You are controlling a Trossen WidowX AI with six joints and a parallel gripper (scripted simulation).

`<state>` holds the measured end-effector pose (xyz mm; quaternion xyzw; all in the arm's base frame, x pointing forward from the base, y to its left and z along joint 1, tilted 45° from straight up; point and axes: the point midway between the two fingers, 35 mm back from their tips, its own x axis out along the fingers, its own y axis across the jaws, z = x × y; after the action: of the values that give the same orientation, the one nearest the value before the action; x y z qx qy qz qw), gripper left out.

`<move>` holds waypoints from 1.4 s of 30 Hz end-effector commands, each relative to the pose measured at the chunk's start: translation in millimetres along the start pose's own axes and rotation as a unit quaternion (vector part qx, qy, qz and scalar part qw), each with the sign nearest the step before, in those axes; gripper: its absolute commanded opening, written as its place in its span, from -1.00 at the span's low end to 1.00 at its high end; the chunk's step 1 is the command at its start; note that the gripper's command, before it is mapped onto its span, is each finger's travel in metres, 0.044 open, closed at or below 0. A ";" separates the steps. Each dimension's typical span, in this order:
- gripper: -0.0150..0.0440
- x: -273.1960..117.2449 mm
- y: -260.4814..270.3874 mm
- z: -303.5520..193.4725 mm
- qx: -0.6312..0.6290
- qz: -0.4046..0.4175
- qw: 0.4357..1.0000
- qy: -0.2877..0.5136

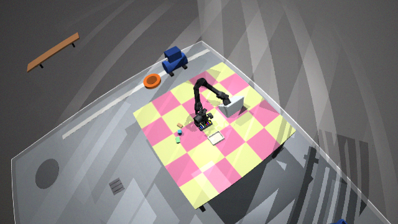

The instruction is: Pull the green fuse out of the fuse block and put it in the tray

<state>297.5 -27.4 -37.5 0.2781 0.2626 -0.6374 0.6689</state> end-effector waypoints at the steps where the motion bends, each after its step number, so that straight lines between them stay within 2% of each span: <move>1: -0.49 -1.9 -0.2 -0.6 0.003 -0.001 1.000 0.002; 31: -0.49 -16.3 -0.6 0.0 0.002 -0.001 1.000 0.001; 42: -0.49 -32.7 -0.4 -0.2 0.002 -0.001 1.000 0.002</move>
<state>295.4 -7.6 -17.2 0.2763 0.2632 -0.6376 0.6692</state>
